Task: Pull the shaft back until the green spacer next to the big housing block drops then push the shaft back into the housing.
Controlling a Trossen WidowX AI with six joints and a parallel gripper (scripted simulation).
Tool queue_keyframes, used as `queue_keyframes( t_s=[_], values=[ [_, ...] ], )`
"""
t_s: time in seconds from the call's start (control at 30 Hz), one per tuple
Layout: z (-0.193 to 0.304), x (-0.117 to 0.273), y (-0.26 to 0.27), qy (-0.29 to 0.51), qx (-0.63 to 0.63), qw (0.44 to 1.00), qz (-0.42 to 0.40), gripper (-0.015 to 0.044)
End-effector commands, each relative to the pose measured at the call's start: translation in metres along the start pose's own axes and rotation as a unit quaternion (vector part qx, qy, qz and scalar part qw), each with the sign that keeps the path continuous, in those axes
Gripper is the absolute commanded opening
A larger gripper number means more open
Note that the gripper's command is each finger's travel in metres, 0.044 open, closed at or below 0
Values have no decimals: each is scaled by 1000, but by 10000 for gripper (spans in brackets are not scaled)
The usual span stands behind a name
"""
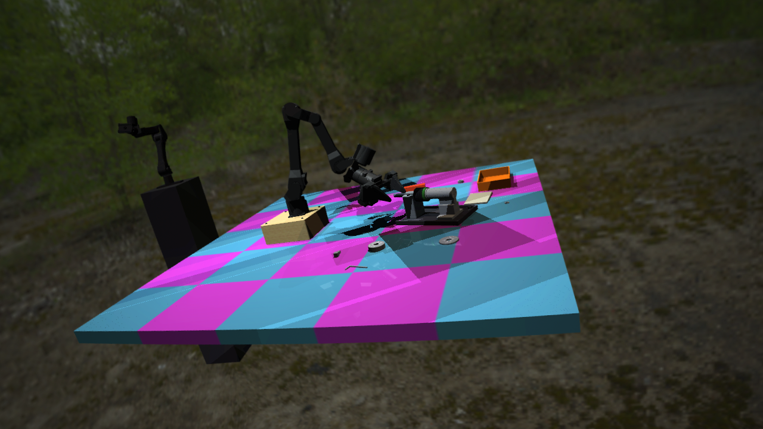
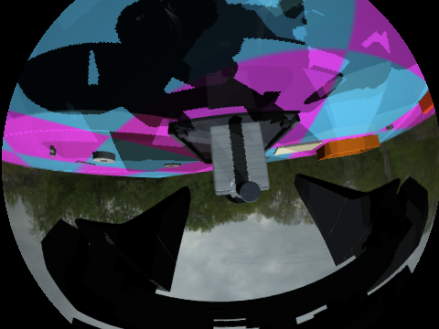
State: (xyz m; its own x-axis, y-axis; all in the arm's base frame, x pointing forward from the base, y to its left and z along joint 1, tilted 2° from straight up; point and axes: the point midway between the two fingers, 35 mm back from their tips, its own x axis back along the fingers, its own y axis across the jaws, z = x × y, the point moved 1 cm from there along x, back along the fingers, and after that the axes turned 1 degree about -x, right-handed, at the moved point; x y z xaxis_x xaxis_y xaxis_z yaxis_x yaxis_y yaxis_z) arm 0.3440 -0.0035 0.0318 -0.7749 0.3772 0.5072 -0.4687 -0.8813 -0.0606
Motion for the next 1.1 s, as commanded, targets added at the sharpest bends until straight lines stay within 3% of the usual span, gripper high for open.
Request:
queue_keyframes(
  t_s=[0.0,1.07],
  values=[
    [1,-6,-1,2,0,1000,3,440],
    [1,-11,0,2,1,1000,3,440]
  ],
)
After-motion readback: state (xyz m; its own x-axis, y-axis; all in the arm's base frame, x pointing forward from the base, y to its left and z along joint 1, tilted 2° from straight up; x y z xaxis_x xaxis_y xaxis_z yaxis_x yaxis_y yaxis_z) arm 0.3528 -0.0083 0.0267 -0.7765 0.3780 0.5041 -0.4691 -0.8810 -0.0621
